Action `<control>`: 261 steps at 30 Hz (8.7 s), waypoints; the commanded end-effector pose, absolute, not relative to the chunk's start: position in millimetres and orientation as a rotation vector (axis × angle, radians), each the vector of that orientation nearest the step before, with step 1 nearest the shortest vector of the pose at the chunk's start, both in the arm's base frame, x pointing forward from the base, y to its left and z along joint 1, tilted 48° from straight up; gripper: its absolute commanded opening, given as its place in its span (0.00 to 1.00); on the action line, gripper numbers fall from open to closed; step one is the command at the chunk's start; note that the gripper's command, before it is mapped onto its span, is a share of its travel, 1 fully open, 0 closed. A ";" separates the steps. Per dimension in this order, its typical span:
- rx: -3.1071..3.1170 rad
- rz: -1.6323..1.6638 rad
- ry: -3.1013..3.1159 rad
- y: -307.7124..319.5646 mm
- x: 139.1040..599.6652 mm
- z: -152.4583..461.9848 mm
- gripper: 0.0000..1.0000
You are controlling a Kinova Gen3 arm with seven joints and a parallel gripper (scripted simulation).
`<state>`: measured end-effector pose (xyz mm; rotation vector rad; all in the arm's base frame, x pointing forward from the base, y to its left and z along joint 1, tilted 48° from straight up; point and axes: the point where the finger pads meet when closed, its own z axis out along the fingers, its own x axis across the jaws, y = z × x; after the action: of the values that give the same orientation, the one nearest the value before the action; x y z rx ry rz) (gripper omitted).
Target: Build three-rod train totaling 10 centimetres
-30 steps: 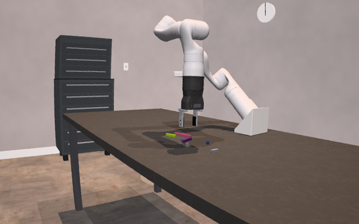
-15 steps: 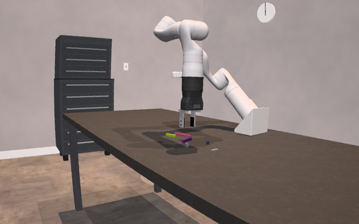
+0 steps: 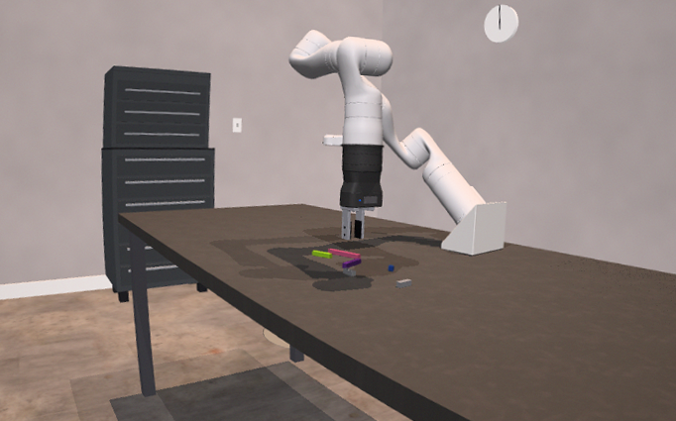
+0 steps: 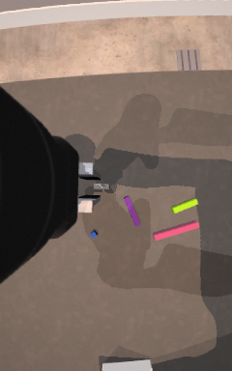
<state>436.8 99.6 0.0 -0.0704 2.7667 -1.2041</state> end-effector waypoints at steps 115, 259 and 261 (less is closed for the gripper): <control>-0.076 -1.220 2.766 58.7 445.1 -33.6 0.54; -0.074 -1.217 2.765 59.1 448.2 -32.7 0.54; -0.074 -1.217 2.765 59.1 448.2 -32.7 0.54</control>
<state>445.6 59.9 -31.0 -0.0751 2.7666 -1.2215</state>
